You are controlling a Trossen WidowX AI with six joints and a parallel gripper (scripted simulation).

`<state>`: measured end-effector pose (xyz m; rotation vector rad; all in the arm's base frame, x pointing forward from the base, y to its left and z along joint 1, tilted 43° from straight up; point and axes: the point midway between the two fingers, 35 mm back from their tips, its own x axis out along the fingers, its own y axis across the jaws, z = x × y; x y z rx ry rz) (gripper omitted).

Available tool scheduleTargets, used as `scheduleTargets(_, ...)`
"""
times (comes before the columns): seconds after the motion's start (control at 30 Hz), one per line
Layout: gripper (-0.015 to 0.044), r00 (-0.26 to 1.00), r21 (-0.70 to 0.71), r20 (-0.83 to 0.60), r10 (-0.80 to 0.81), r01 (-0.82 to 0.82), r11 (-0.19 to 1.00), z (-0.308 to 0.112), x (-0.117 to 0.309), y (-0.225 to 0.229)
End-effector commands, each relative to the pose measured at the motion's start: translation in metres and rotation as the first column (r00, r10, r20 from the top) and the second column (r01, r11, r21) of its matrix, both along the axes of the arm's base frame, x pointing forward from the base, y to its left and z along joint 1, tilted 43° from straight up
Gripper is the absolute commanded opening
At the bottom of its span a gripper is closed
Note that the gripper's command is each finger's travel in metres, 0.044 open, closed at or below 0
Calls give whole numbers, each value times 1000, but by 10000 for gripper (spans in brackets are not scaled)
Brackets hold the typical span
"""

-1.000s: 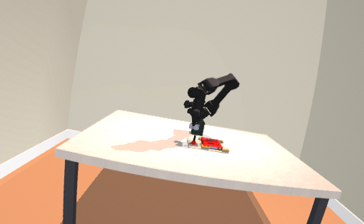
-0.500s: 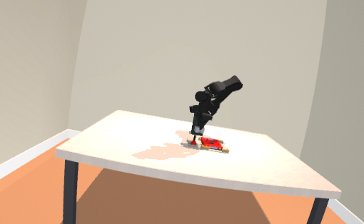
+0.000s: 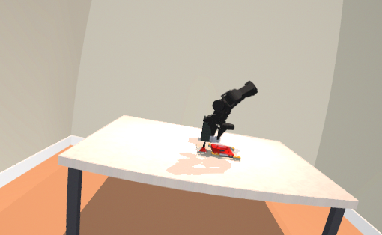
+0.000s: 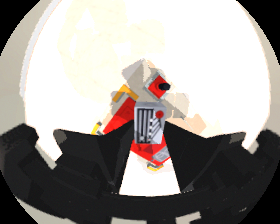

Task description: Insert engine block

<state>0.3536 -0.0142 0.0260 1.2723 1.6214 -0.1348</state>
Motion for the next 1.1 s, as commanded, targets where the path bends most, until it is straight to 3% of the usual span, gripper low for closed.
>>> scheduleTargets(0.0,0,990,-12,97,105,-104,994,5,-1,10)
scheduleTargets(0.3,0,899,-75,289,330,-322,944,12,-6,31)
scheduleTargets(0.77,0,634,-223,503,588,-561,797,22,-15,58)
scheduleTargets(0.97,157,601,-242,518,608,-579,779,21,-15,58)
scheduleTargets(1.07,159,576,-257,529,623,-591,765,22,-15,58)
